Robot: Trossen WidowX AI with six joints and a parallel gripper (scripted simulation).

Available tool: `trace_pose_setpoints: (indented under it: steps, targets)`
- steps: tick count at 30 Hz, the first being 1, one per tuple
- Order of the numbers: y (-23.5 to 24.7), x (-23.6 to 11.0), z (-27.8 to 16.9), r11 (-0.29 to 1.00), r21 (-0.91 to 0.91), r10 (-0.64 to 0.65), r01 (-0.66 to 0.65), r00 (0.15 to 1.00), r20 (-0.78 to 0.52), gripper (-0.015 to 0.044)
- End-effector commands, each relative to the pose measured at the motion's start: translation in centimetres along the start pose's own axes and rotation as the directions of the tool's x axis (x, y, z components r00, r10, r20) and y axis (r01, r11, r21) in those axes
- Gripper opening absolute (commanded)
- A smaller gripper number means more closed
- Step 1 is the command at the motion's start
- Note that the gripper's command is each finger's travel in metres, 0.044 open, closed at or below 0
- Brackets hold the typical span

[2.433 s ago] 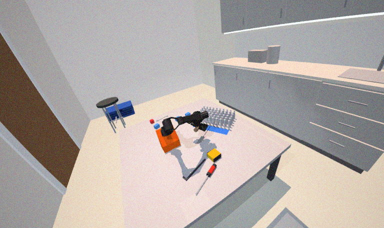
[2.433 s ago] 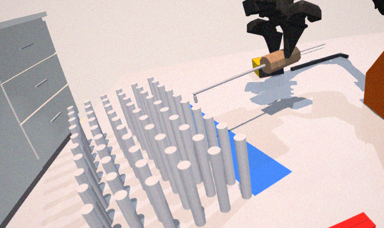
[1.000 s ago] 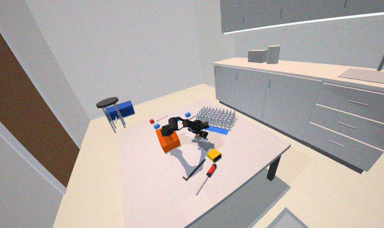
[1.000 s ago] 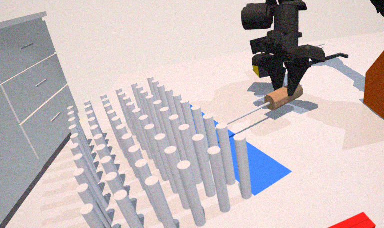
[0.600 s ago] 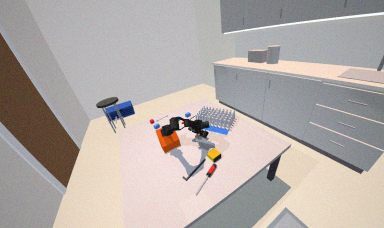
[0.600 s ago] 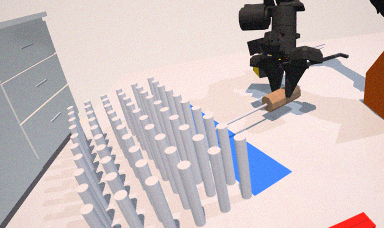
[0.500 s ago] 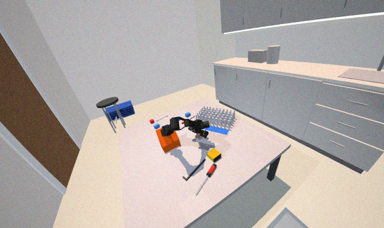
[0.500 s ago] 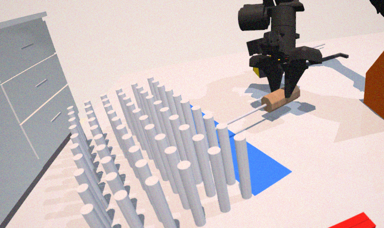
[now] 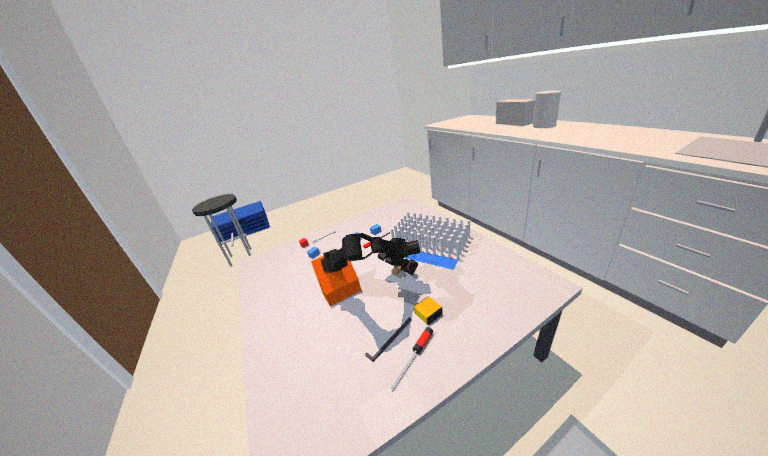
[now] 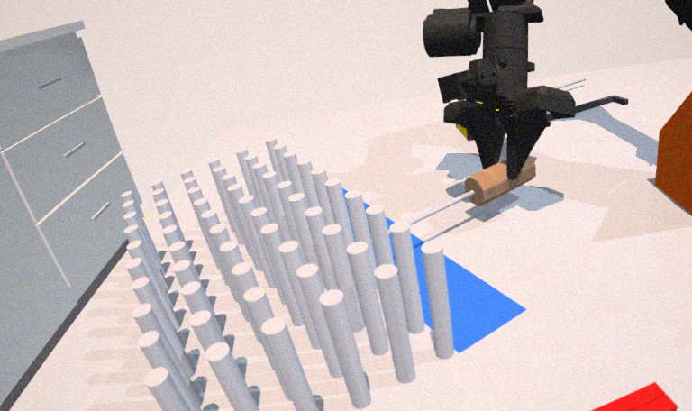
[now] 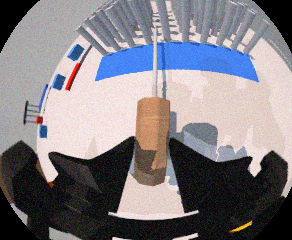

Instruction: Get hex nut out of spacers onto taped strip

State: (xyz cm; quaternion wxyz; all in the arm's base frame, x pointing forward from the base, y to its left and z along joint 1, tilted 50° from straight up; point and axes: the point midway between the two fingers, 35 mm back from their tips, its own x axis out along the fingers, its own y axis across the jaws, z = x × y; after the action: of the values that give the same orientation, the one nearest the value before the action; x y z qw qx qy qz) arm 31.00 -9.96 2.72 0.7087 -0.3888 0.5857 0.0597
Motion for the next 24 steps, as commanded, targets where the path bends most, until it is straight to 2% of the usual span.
trace_pose_setpoints:
  steps: [1,24]
  targets:
    - [0.0,0.2,0.4,1.000,0.002,0.002,-0.002,1.000,0.001,0.0000]
    - [0.0,0.9,1.8,1.000,0.002,0.001,-0.001,1.000,0.002,0.0000]
